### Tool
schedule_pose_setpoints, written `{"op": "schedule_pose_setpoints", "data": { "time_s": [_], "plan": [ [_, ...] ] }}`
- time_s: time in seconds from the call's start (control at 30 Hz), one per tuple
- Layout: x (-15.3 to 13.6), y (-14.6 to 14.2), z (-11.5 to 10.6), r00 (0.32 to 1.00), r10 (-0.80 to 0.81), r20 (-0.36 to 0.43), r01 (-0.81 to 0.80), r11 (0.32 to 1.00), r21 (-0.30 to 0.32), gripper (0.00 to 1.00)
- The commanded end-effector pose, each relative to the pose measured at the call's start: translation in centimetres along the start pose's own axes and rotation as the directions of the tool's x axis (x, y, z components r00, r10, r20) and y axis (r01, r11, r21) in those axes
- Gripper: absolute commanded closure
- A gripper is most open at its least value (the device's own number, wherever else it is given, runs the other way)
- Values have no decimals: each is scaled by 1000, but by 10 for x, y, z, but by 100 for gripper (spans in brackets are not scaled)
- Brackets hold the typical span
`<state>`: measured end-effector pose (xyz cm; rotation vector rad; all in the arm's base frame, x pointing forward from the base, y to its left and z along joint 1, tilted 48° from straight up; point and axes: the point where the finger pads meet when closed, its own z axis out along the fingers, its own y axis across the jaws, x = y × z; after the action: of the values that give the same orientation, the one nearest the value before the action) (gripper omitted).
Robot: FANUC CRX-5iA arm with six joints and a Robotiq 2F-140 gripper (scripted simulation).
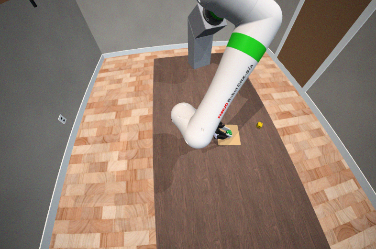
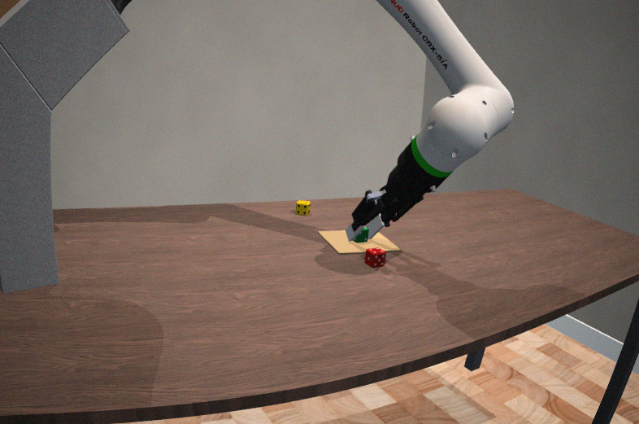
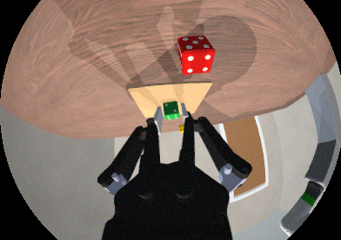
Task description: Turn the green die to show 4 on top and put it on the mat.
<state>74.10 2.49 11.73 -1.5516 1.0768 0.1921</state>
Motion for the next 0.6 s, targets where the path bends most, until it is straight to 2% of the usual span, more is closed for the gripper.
{"op": "schedule_pose_setpoints", "data": {
  "time_s": [0.0,0.03,0.57],
  "plan": [
    [0,0,0,1000,0,0,0,1000,0,65],
    [0,0,0,1000,0,0,0,1000,0,54],
    [0,0,0,1000,0,0,0,1000,0,54]
  ]
}}
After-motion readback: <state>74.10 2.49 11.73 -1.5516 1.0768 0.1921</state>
